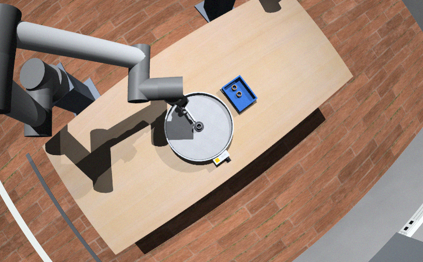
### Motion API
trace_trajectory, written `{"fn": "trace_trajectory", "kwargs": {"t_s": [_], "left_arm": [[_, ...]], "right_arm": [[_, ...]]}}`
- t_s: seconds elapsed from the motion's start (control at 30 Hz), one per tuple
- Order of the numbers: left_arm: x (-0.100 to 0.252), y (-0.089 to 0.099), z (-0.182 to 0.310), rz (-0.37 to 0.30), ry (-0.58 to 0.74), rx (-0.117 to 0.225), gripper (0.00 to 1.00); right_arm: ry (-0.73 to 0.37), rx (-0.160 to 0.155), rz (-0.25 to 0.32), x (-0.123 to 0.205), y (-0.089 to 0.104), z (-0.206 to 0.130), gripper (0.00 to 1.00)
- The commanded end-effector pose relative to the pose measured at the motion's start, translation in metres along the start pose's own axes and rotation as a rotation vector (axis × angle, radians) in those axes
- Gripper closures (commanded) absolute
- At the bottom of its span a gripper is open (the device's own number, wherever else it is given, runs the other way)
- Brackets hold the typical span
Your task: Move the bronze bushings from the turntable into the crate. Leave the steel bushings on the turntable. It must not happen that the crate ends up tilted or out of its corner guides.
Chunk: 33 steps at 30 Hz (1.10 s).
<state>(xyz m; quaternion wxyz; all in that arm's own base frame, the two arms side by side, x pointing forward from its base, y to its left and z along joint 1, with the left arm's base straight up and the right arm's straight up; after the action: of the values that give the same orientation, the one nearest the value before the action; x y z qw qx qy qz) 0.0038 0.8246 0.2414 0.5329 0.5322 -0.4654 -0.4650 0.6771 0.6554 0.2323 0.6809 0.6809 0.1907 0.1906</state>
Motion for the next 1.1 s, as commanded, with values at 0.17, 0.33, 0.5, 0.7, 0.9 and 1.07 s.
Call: {"fn": "trace_trajectory", "kwargs": {"t_s": [0.17, 0.33, 0.5, 0.7, 0.9, 1.07], "left_arm": [[0.000, 0.001, 0.000, -0.001, 0.000, 0.000, 0.00], [0.000, 0.001, 0.000, -0.001, 0.000, 0.000, 0.00], [0.000, 0.001, 0.000, -0.001, 0.000, 0.000, 0.00], [0.000, 0.001, 0.000, -0.001, 0.000, 0.000, 0.00], [0.000, 0.001, 0.000, -0.001, 0.000, 0.000, 0.00], [0.000, 0.001, 0.000, -0.001, 0.000, 0.000, 0.00]], "right_arm": [[0.000, 0.001, 0.001, 0.005, 0.001, -0.003, 1.00], [0.000, 0.001, 0.001, 0.014, 0.001, -0.007, 1.00], [0.000, 0.001, 0.001, 0.039, 0.001, -0.021, 1.00], [0.000, 0.001, 0.001, 0.088, 0.001, -0.048, 1.00], [0.000, 0.001, 0.001, 0.128, 0.001, -0.069, 1.00], [0.000, 0.001, 0.001, 0.181, 0.001, -0.098, 1.00]]}}
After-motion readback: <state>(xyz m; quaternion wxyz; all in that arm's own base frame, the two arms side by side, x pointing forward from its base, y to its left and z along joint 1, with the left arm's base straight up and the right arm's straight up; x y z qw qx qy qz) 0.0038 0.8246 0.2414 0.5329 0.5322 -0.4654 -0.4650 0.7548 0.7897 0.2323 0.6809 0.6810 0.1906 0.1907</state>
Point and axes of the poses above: on each arm, the point where the finger pads meet when closed, its own y axis back along the fingers, its own z axis across the jaws, x = y × z, the point moved 8 cm from there along y, back along the fingers, and after that the axes turned 8 degrees about y, right-handed, at the moved point
